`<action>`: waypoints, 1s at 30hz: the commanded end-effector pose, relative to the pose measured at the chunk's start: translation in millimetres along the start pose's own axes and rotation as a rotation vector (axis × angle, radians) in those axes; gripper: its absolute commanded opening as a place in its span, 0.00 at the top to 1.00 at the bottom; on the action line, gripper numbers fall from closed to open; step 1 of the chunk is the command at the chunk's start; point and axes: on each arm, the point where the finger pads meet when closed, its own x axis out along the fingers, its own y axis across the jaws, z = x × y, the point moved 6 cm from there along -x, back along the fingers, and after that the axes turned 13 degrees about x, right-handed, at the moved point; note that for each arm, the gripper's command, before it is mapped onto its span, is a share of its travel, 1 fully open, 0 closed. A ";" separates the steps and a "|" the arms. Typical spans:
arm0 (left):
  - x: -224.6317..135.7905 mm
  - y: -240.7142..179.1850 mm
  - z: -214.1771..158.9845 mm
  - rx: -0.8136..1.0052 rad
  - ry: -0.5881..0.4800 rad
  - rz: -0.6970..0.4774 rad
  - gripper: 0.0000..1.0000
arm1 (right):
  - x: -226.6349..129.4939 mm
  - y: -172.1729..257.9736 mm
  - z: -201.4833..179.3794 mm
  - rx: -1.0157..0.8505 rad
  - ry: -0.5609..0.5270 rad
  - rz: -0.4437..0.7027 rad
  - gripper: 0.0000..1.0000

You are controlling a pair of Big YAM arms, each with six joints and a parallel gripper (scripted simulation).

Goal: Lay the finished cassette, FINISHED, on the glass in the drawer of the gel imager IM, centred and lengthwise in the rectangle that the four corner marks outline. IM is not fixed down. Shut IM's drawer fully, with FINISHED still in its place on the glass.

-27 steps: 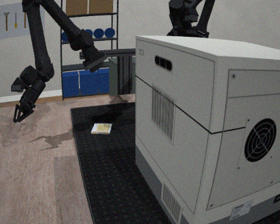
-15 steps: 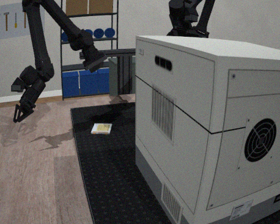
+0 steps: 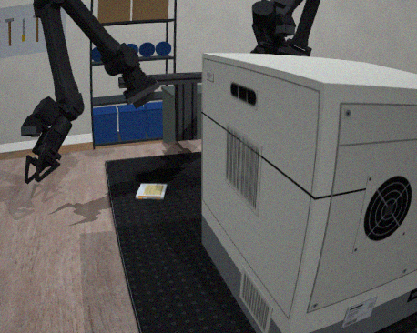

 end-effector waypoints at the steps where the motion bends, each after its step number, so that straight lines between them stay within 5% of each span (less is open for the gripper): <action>1: 77.1 -13.4 -26.6 0.029 0.029 0.029 0.00 | -12.1 49.1 -48.3 -0.254 0.139 0.174 0.00; 7: 118.3 -20.1 -49.6 0.044 0.051 0.045 0.00 | -22.8 77.3 -69.1 -0.372 0.192 0.309 0.00; 15: 196.2 -32.3 -94.1 0.067 0.092 0.078 0.00 | -65.5 127.7 -122.7 -0.626 0.295 0.629 0.00; 22: 224.1 -36.4 -109.6 0.081 0.106 0.091 0.00 | -104.1 162.0 -160.0 -0.798 0.329 0.902 0.00; 24: 224.1 -36.4 -109.6 0.081 0.106 0.091 0.00 | -104.1 162.0 -160.0 -0.798 0.329 0.902 0.00; 27: 223.8 -39.4 -116.9 0.217 0.109 0.075 0.00 | -122.9 174.9 -170.8 -0.868 0.321 1.019 0.00; 30: 222.8 -39.0 -122.7 0.394 0.104 0.054 0.34 | -149.9 185.1 -192.2 -0.940 0.331 1.175 0.00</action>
